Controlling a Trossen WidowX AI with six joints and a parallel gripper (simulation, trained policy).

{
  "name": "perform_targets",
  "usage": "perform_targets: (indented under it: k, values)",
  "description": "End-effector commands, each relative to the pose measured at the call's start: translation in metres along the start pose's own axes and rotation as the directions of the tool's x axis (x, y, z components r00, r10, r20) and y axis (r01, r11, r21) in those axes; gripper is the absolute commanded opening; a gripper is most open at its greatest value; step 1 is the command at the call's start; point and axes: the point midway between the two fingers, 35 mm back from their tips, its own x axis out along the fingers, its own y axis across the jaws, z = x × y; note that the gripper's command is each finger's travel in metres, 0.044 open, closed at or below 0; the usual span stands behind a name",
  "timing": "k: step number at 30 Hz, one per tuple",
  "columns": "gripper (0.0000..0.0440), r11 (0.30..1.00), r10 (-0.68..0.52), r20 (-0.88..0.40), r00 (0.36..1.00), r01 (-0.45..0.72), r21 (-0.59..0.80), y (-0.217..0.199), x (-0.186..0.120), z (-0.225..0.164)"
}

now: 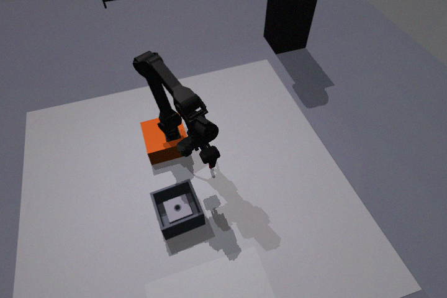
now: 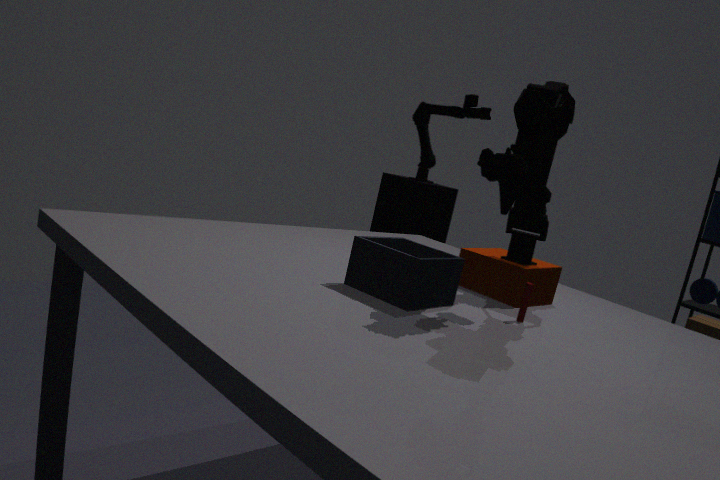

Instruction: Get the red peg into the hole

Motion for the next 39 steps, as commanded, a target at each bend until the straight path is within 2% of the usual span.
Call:
perform_targets:
  k: [1,9,17,35,37,39]
  values:
    - [0.044,0.992,-0.116,0.058,0.992,0.119,-0.04,-0.027,0.012,-0.002]
    - [0.044,0.954,-0.26,0.144,0.955,0.277,-0.111,-0.06,0.033,-0.003]
    - [0.044,0.925,-0.321,0.191,0.927,0.351,-0.148,-0.076,0.06,-0.002]
    - [0.0436,0.917,-0.279,0.205,0.938,0.324,-0.235,-0.1,0.132,-0.005]
    - [0.0427,0.914,-0.278,0.206,0.938,0.324,-0.244,-0.104,0.136,-0.006]
    - [0.04,0.91,-0.281,0.206,0.937,0.329,-0.251,-0.108,0.14,-0.006]
